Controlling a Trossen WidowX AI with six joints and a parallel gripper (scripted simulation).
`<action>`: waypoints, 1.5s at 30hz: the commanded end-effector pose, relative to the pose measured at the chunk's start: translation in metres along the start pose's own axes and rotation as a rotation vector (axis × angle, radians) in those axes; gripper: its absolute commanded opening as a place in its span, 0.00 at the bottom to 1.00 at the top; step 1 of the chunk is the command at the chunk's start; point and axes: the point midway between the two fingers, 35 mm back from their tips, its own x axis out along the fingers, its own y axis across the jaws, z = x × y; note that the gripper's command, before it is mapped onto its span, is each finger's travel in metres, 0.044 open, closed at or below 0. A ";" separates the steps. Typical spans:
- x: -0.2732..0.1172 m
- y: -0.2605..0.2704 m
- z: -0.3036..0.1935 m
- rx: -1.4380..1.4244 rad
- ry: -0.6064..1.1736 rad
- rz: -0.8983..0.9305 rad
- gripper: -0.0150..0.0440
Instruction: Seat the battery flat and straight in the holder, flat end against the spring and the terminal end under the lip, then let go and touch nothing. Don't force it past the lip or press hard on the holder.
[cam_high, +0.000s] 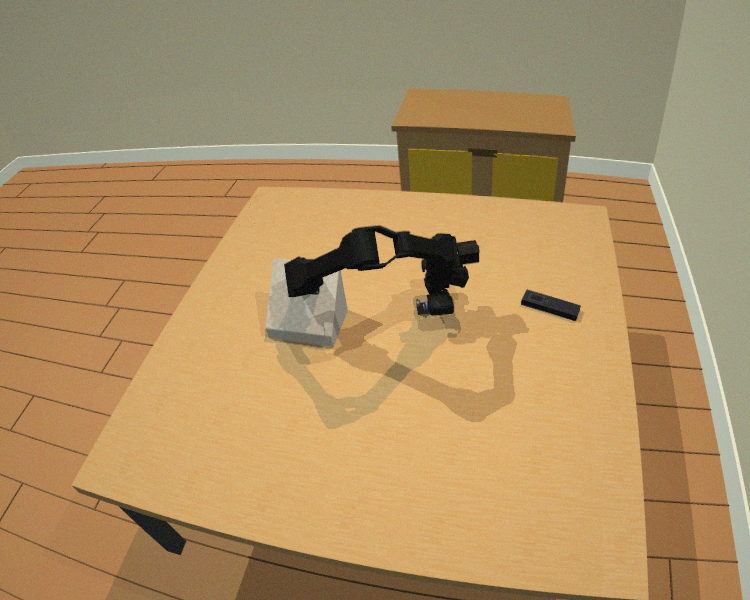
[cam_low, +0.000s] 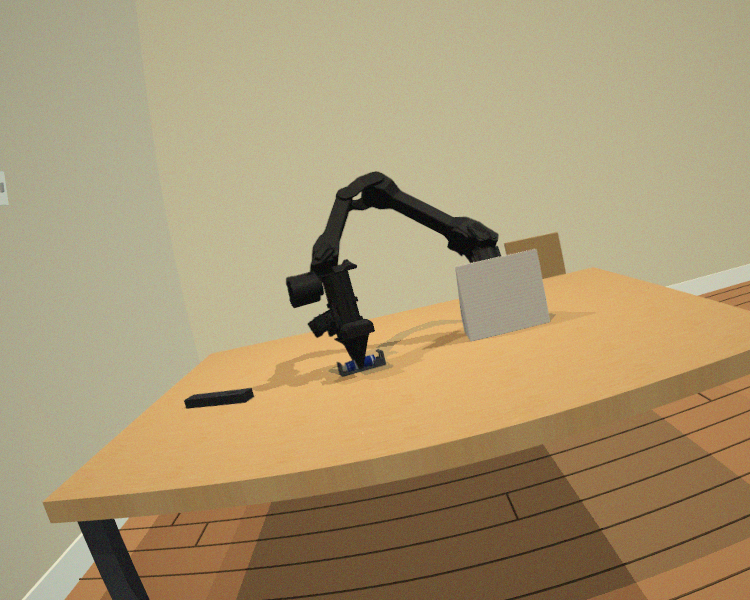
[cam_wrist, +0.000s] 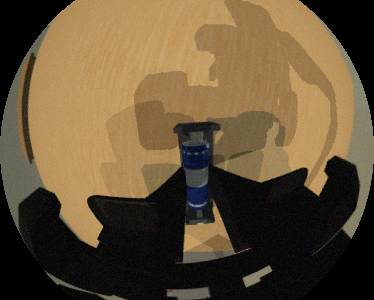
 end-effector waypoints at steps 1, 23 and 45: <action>0.000 -0.001 -0.002 -0.002 -0.004 -0.005 0.36; -0.002 -0.002 -0.014 -0.003 -0.022 0.000 0.36; 0.000 -0.002 -0.014 -0.004 -0.022 0.001 0.36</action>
